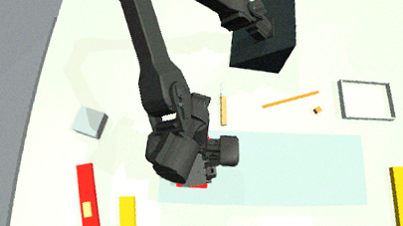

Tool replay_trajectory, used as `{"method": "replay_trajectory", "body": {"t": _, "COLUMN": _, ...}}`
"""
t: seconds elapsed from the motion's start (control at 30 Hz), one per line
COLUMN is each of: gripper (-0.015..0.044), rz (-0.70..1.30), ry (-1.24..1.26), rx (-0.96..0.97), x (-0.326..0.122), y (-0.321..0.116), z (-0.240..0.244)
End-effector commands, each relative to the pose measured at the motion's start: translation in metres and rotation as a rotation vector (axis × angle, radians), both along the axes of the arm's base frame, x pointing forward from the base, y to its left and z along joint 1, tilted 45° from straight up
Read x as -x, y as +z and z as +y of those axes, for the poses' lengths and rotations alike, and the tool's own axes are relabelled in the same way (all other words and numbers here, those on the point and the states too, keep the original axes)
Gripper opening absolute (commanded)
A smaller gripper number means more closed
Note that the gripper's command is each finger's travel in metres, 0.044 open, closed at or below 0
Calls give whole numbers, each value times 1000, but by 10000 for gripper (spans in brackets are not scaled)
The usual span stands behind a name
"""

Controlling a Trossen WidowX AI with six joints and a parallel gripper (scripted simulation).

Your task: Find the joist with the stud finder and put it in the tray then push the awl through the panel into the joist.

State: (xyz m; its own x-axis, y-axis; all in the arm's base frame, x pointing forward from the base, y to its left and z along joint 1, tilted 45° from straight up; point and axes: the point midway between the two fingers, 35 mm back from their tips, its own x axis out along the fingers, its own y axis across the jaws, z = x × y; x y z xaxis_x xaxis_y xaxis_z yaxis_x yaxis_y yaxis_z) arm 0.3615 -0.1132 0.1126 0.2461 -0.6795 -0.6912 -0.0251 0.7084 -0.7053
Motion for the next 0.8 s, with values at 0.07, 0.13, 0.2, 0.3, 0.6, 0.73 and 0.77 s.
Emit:
{"method": "replay_trajectory", "body": {"t": 0.07, "gripper": 0, "rz": 4, "ry": 3, "rx": -3, "x": 2, "y": -9, "z": 9}}
{"method": "replay_trajectory", "body": {"t": 0.13, "gripper": 0, "rz": 4, "ry": 3, "rx": -3, "x": 2, "y": -12, "z": 11}}
{"method": "replay_trajectory", "body": {"t": 0.2, "gripper": 0, "rz": 4, "ry": 3, "rx": -3, "x": 2, "y": -14, "z": 13}}
{"method": "replay_trajectory", "body": {"t": 0.3, "gripper": 0, "rz": 4, "ry": 3, "rx": -3, "x": 2, "y": -17, "z": 16}}
{"method": "replay_trajectory", "body": {"t": 0.6, "gripper": 0, "rz": 4, "ry": 3, "rx": -3, "x": 2, "y": -27, "z": 26}}
{"method": "replay_trajectory", "body": {"t": 0.73, "gripper": 0, "rz": 4, "ry": 3, "rx": -4, "x": 3, "y": -31, "z": 30}}
{"method": "replay_trajectory", "body": {"t": 0.77, "gripper": 0, "rz": 4, "ry": 3, "rx": -4, "x": 3, "y": -32, "z": 31}}
